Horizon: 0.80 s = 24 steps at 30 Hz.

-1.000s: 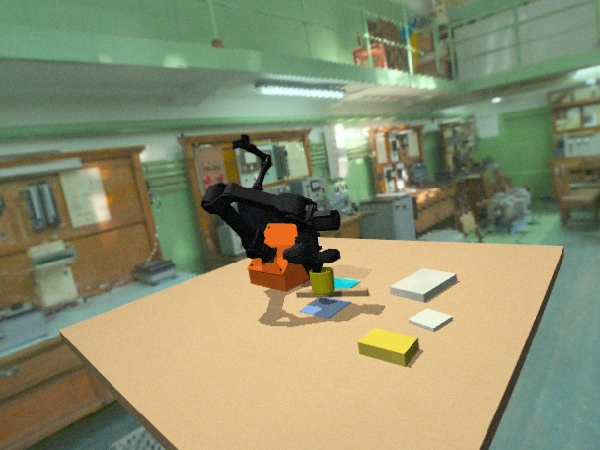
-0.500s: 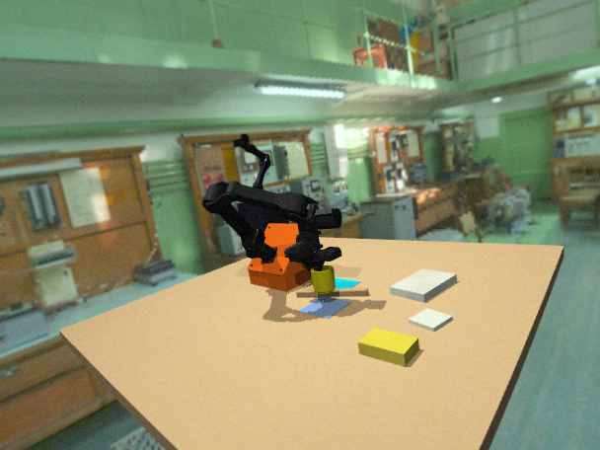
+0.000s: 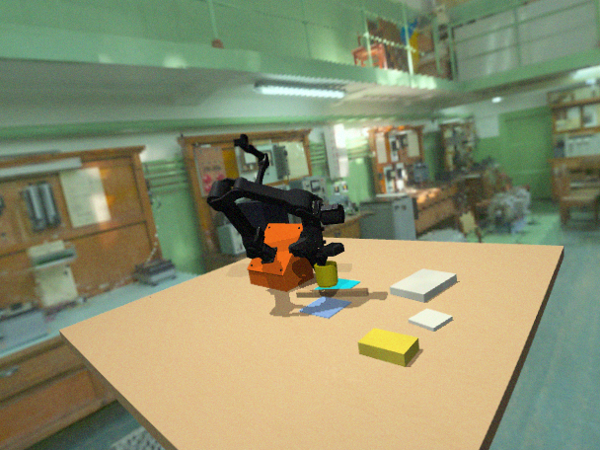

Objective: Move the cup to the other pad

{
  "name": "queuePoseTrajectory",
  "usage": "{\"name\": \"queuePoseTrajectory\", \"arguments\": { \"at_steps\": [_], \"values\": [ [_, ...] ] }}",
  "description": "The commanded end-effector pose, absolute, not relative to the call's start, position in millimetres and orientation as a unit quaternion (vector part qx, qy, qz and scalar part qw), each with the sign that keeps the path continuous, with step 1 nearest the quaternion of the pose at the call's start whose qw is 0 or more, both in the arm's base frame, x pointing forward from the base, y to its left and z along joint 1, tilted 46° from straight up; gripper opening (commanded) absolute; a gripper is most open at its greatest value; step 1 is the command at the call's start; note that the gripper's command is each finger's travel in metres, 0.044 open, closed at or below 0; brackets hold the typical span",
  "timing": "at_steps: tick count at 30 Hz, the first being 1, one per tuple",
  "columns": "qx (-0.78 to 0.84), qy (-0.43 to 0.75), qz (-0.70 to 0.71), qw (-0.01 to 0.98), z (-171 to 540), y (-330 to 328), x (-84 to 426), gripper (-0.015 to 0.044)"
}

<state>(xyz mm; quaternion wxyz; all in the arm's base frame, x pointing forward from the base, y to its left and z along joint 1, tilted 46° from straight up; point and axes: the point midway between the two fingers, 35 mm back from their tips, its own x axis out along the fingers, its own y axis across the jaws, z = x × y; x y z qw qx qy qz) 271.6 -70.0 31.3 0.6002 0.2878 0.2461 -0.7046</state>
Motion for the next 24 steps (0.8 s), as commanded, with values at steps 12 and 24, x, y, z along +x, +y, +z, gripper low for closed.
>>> {"name": "queuePoseTrajectory", "arguments": {
  "at_steps": [12, 24],
  "values": [
    [0.288, 0.249, -0.705, 0.598, 5, -40, 259, 0.0],
    [0.288, 0.249, -0.705, 0.598, -15, -18, 250, 0.0]
  ]
}}
